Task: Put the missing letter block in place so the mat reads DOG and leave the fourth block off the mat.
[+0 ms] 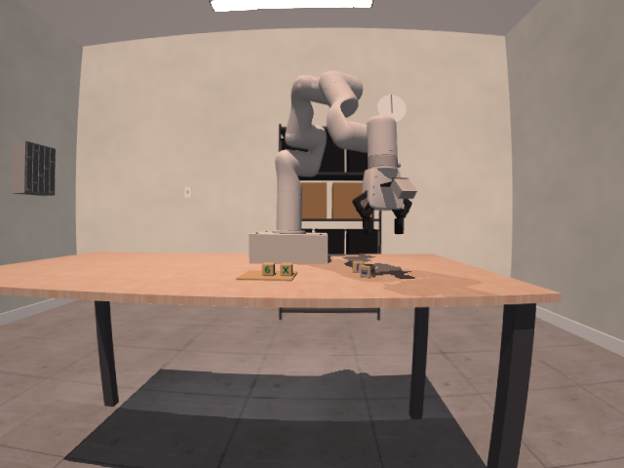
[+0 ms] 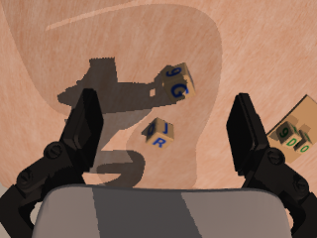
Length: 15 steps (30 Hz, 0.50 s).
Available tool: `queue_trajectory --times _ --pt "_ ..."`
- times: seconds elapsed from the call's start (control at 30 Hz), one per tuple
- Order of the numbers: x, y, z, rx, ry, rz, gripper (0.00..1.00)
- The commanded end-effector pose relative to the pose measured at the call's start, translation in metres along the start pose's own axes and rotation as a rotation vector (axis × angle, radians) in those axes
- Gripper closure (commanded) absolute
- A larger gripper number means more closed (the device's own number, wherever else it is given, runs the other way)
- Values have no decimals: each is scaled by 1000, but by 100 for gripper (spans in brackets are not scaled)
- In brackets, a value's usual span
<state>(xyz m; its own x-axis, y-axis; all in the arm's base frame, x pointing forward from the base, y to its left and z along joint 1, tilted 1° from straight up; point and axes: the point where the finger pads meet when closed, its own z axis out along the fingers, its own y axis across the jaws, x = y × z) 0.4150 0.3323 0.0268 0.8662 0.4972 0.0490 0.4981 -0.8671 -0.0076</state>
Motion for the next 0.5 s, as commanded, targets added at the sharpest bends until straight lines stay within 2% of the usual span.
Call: queue_trajectory --times 0.0,0.23,0.3,0.33,0.47 --pt "-6 4 -4 -7 -31 134 0" --pt "-17 9 -8 -25 -77 330 0" --pt "-17 9 -8 -25 -77 330 0" --pt "-21 11 -9 -34 -93 402 0" --pt "-26 14 -11 -47 -114 500 0"
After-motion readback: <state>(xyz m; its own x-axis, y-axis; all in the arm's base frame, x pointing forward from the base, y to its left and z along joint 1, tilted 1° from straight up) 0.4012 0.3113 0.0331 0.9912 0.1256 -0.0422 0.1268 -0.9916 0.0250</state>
